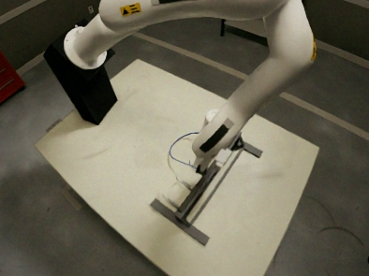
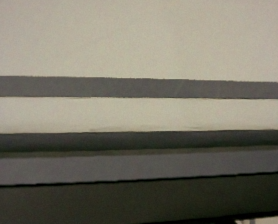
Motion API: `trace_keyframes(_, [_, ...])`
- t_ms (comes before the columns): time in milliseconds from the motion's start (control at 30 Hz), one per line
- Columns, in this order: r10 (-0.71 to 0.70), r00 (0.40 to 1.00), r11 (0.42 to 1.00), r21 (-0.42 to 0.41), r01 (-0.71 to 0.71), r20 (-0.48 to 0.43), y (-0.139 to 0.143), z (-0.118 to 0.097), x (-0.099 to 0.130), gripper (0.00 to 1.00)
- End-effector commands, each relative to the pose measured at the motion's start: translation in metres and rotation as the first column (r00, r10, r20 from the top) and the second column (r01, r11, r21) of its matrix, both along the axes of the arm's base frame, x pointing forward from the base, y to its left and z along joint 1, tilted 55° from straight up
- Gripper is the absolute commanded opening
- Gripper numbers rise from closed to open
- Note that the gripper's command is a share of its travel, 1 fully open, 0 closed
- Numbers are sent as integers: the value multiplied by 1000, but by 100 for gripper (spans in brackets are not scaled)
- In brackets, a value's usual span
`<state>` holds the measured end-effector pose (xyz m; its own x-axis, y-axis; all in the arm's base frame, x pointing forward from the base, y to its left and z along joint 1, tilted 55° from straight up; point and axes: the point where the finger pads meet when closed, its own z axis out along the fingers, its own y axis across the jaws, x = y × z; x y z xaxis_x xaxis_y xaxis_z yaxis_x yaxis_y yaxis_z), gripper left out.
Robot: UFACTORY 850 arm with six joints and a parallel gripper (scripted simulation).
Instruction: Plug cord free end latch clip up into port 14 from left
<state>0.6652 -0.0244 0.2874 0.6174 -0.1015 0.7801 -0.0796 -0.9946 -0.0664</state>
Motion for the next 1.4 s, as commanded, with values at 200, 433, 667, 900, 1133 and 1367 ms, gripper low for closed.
trace_keyframes(200, [0,1000,1000,0,0,0,0,0,0,0])
trace_keyframes(433, [0,1000,1000,0,0,0,0,0,0,39])
trace_keyframes(667, [0,1000,1000,0,0,0,0,0,0,39])
trace_keyframes(900, [0,1000,1000,0,0,0,0,0,0,39])
trace_keyframes(1133, [0,1000,1000,0,0,0,0,0,0,39])
trace_keyframes(1367, [0,1000,1000,0,0,0,0,0,0,39])
